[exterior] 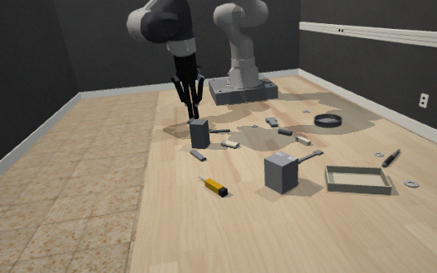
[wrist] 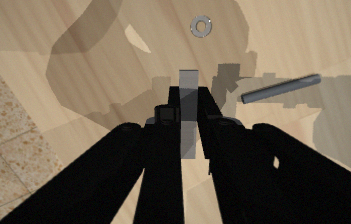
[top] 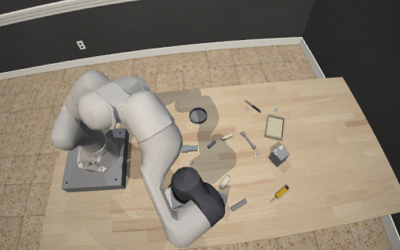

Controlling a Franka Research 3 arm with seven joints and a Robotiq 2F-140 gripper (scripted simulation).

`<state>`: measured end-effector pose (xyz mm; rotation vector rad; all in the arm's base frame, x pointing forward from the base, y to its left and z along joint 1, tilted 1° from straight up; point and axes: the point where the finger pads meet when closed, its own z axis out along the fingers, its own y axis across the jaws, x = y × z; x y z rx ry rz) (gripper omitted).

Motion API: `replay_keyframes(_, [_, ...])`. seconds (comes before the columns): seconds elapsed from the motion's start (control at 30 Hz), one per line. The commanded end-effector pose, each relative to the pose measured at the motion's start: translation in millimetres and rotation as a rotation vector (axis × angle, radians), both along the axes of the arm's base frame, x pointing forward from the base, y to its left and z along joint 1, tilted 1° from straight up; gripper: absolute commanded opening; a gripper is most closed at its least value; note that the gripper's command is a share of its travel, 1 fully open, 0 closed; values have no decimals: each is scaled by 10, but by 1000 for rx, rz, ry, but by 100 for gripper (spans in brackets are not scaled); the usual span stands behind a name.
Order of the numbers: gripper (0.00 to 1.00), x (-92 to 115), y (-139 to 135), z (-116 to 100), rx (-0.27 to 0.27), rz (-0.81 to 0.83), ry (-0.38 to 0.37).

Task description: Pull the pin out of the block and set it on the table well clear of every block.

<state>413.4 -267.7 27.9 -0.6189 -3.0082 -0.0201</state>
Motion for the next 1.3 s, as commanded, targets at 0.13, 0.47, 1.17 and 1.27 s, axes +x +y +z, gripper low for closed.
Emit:
replay_keyframes(0.13, [10,-16,-60,12,-3,19,-3])
replay_keyframes(0.47, [10,-31,-89,11,-3,20,-4])
replay_keyframes(1.17, [10,-39,-109,-146,-5,13,-2])
replay_keyframes(1.27, [10,-39,-109,-147,-5,13,-2])
